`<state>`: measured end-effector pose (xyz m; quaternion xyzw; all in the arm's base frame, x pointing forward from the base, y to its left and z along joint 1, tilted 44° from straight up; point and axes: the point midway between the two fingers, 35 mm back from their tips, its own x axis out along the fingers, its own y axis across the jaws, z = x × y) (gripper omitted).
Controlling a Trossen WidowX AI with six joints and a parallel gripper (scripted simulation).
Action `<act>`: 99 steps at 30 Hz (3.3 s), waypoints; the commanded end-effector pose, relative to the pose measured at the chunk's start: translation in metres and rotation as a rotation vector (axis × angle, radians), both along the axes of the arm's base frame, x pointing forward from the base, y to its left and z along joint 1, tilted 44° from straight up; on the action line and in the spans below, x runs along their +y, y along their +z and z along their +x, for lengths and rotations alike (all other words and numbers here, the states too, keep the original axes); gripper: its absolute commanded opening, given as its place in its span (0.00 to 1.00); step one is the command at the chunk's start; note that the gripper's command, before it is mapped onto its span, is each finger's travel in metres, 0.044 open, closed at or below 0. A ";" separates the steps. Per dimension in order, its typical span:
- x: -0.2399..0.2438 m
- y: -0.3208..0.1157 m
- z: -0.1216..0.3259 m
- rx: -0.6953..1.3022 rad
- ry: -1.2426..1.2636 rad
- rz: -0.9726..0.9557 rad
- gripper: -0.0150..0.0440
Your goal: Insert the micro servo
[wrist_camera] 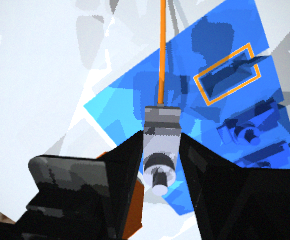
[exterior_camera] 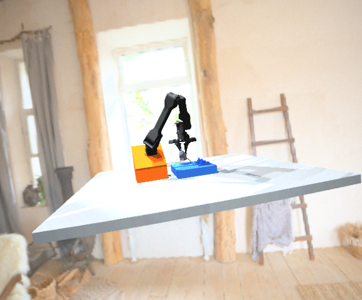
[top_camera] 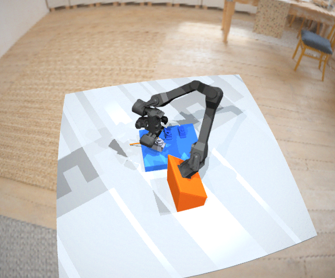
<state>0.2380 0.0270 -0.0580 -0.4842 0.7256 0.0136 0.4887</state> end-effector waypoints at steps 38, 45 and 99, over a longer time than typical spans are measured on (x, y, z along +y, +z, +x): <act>-0.007 0.008 -0.002 -0.659 -0.690 -0.051 0.25; -0.008 0.008 0.005 -0.659 -0.690 -0.051 0.25; -0.038 0.003 0.106 -0.665 -0.689 -0.052 0.25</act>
